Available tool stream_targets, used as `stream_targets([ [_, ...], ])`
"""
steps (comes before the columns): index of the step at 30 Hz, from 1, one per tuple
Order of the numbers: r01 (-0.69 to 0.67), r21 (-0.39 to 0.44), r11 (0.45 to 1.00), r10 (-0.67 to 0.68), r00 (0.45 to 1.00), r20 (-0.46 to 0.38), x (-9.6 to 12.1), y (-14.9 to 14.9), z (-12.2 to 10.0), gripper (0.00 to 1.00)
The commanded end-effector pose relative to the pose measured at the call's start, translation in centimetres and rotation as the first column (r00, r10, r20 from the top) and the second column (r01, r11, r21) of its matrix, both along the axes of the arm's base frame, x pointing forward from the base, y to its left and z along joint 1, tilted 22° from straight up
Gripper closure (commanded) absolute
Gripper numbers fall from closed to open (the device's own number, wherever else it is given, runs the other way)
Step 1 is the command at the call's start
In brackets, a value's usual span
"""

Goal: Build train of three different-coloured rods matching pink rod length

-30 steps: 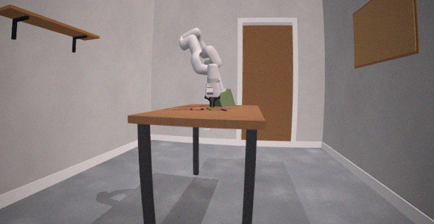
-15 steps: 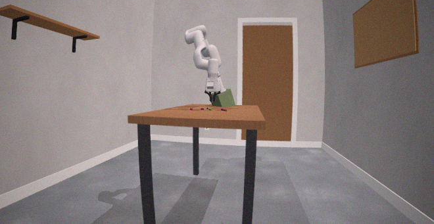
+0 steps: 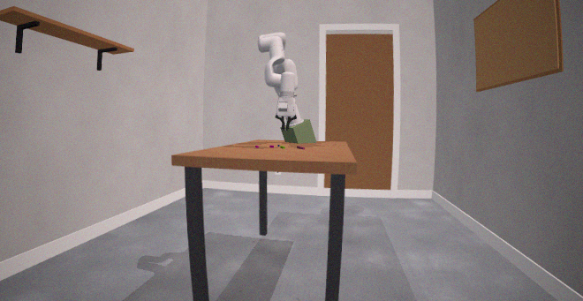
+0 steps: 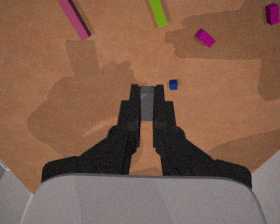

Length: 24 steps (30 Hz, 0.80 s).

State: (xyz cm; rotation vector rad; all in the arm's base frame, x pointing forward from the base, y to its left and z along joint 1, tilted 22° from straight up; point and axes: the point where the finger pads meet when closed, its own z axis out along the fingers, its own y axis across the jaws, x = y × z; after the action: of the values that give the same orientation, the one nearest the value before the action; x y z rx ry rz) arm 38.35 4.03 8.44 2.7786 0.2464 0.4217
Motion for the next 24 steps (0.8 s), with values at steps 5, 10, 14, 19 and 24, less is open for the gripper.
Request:
stream_targets([
  [5,-0.005,0.028,1.000,0.006,0.999,-0.039,-0.4,0.2,1.1,0.96],
  [10,-0.005,0.028,1.000,0.006,0.999,-0.039,-0.4,0.2,1.1,0.96],
  [14,-0.004,0.028,1.000,0.005,0.999,-0.038,-0.4,0.2,1.1,0.96],
  [19,0.123,0.066,0.990,-0.123,0.992,-0.010,-0.7,-0.5,1.1,0.96],
  [24,0.249,0.108,0.962,-0.252,0.967,0.015,-1.0,-1.2,1.2,0.96],
])
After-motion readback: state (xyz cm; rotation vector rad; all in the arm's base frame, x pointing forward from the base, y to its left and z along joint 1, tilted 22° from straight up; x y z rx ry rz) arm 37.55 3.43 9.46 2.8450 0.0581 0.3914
